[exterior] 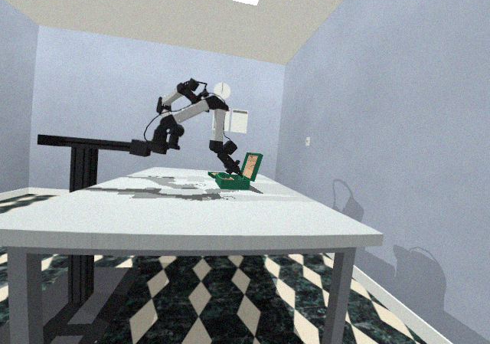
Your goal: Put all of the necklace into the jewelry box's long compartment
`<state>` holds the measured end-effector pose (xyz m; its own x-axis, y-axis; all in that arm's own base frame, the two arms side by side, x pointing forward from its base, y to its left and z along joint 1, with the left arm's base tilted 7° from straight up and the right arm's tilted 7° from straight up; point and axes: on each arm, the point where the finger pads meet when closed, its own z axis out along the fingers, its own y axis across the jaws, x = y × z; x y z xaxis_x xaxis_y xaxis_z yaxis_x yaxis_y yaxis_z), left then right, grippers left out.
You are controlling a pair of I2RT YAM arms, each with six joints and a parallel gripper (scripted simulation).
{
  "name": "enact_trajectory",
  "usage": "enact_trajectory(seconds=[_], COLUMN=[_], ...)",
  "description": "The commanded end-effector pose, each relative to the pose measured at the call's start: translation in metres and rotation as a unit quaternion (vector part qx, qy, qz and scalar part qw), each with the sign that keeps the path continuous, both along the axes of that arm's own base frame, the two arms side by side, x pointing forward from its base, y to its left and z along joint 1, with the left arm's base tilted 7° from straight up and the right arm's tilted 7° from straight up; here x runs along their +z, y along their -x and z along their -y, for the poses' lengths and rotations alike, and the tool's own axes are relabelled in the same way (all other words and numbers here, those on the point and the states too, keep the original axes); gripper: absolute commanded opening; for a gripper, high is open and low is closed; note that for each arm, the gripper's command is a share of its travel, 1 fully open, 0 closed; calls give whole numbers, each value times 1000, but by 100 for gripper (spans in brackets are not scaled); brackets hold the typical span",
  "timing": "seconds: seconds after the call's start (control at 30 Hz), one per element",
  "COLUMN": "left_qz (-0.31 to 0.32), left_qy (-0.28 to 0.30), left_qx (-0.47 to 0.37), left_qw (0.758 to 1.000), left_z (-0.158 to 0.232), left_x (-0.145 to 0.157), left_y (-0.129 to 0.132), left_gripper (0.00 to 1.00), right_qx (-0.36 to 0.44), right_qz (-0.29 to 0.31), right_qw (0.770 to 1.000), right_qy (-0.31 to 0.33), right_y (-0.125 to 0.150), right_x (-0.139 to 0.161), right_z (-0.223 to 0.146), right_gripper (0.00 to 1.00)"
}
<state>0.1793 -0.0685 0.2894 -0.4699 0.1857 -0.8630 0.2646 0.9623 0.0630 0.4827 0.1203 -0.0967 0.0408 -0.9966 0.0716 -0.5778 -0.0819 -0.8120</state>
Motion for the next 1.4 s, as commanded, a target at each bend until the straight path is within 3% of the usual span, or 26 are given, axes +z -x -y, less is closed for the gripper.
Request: enact_trajectory(seconds=[0.0,0.13,0.23,0.33,0.43,0.53,0.6,0.73,0.9,1.2,1.37], left_qz=[10,10,10,10,10,10,10,10,10,10,10], left_qy=[9,10,10,10,10,10,10,10,10,10,10], left_qx=[-1,-1,-1,-1,-1,-1,-1,-1,-1,-1,-1], left_qw=[1000,1000,1000,1000,1000,1000,1000,1000,1000,1000,1000], left_z=[1,1,1,1,1,1,1,1,1,1,1], left_x=[6,6,6,6,6,6,6,6,6,6,6], left_y=[-1,-1,-1,-1,-1,-1,-1,-2,-2,-2,-2], left_gripper=[100,100,100,100,100,100,100,100,100,100,100], right_qx=[10,12,9,5,5,5,5,4,-19,-103,-183], right_qz=[44,47,55,58,53,51,51,36,8,-60,-112], right_qw=[999,999,998,998,998,998,998,999,999,988,960], right_qy=[-16,-17,-21,-23,-22,-21,-21,-16,-28,-97,-179], right_y=[-18,-18,-13,2,10,33,33,71,99,108,110], right_x=[23,27,37,43,50,63,63,74,77,84,104], right_z=[-7,-9,-11,-11,-10,-9,-9,-6,-2,-6,-19], right_gripper=[0,0,31,31,65,65,65,65,65,65,65])
